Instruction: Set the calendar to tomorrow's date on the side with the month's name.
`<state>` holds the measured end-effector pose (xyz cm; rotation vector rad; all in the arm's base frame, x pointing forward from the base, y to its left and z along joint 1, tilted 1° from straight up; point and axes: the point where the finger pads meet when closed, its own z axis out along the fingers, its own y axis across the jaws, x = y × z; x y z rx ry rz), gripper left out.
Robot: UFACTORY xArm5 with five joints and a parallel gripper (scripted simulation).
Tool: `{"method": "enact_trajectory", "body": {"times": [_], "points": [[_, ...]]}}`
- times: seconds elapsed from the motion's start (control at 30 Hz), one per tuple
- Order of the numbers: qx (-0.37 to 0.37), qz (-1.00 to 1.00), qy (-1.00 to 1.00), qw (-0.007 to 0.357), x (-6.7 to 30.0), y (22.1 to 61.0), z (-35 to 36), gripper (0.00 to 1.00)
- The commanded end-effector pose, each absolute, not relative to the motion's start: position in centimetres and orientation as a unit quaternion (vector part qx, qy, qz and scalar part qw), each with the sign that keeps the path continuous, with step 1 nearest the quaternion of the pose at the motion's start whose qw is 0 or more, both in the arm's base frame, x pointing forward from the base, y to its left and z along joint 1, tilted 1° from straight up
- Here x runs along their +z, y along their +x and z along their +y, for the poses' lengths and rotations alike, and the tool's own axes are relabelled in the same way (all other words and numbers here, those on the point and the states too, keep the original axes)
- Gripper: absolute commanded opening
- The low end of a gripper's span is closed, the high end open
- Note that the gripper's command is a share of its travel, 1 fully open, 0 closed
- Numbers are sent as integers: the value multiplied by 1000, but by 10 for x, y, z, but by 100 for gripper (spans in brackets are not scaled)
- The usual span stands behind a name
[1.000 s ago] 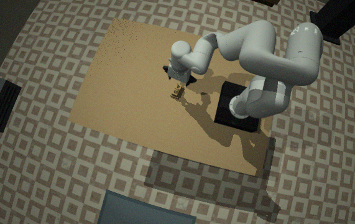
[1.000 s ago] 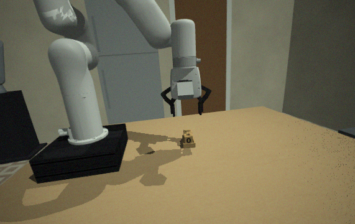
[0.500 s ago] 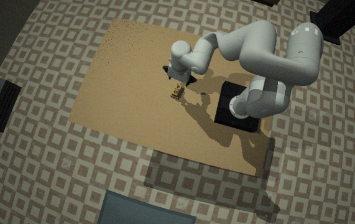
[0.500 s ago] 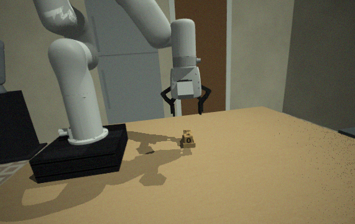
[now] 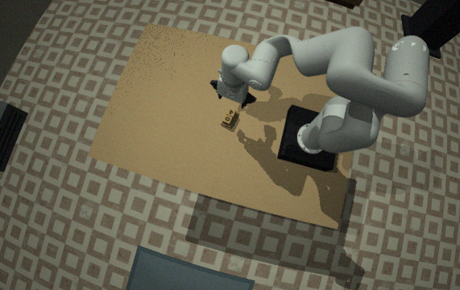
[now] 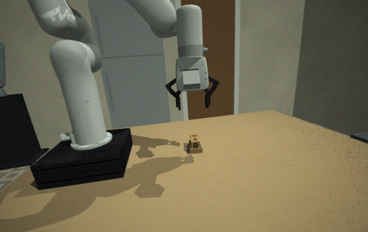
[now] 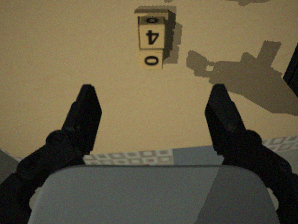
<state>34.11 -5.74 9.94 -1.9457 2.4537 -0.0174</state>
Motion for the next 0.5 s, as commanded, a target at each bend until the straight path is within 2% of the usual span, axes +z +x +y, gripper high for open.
{"method": "enact_trajectory", "body": {"times": [0.0,0.47], "points": [[-7,784,-621,6,118,342,-57,100],[-7,784,-621,6,133,342,-57,100]]}}
